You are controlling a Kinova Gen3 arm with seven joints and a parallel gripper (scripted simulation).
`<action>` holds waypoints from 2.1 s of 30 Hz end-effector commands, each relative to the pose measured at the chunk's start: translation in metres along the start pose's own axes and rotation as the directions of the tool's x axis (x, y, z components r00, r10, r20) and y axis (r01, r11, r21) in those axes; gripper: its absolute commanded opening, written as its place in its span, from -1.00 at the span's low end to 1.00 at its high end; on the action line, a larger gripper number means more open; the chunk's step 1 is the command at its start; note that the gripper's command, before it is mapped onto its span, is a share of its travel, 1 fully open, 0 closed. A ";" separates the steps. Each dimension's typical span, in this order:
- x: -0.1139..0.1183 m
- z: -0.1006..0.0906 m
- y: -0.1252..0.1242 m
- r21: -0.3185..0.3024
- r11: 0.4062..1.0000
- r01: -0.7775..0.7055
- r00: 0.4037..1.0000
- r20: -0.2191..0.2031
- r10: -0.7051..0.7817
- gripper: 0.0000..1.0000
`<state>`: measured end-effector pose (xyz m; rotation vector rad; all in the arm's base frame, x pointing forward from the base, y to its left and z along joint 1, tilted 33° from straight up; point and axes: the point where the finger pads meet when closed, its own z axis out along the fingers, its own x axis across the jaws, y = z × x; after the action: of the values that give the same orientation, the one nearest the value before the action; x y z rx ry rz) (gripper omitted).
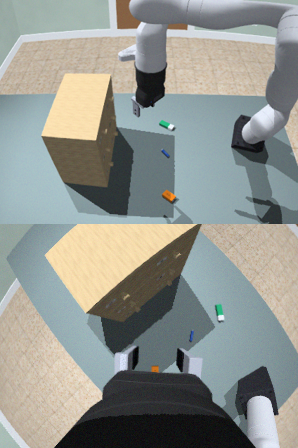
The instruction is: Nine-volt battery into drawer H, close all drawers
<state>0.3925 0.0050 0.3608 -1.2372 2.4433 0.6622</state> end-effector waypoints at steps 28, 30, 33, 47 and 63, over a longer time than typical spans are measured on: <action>0.013 -0.013 0.008 0.003 0.764 -0.646 0.764 0.000 0.646 1.00; 0.014 -0.014 0.008 0.003 0.723 -0.691 0.723 0.000 0.691 1.00; 0.016 -0.015 0.009 0.003 0.657 -0.754 0.657 0.001 0.754 1.00; 0.023 -0.022 0.013 0.003 0.347 -0.938 0.347 0.002 0.938 1.00; 0.030 -0.028 0.018 0.002 -0.042 -0.999 -0.042 0.003 0.999 1.00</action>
<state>0.3587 -0.0205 0.3745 0.9933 2.9547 0.8990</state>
